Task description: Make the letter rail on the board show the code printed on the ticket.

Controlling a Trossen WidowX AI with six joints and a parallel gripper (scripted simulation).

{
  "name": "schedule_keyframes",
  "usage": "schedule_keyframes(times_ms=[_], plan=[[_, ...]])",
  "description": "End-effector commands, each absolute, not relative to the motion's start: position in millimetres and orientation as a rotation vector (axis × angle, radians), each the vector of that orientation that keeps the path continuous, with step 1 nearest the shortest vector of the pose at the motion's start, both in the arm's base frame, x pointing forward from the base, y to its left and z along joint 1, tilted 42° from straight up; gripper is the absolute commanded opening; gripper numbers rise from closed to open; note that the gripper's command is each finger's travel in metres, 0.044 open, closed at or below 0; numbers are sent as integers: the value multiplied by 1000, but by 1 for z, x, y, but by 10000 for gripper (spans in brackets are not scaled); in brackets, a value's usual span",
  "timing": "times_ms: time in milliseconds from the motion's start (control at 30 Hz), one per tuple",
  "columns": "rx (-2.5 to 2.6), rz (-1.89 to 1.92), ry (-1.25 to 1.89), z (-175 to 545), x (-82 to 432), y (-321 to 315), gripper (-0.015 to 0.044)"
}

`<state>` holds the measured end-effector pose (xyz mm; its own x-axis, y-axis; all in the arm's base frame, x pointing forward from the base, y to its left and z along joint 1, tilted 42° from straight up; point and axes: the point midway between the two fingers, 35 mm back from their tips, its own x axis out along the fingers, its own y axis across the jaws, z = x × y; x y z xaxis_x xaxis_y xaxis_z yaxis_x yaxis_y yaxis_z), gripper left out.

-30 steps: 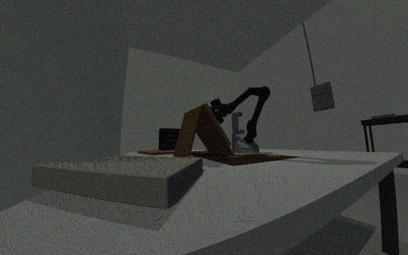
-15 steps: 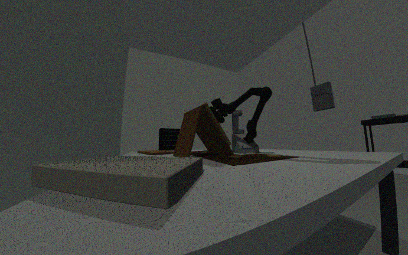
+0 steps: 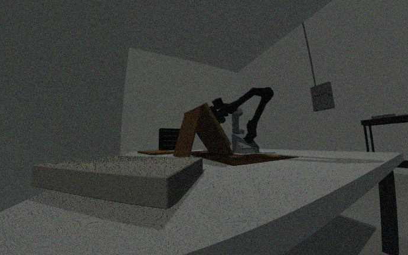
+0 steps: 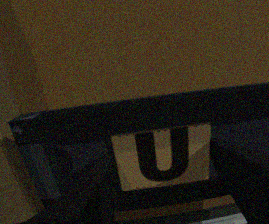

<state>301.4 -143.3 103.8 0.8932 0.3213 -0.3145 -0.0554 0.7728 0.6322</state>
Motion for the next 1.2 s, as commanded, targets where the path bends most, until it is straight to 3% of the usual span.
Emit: schedule_keyframes(times_ms=[0,1167], plan=[[662,204,426,106,301,-142,0],[663,204,427,116,300,-128,0]])
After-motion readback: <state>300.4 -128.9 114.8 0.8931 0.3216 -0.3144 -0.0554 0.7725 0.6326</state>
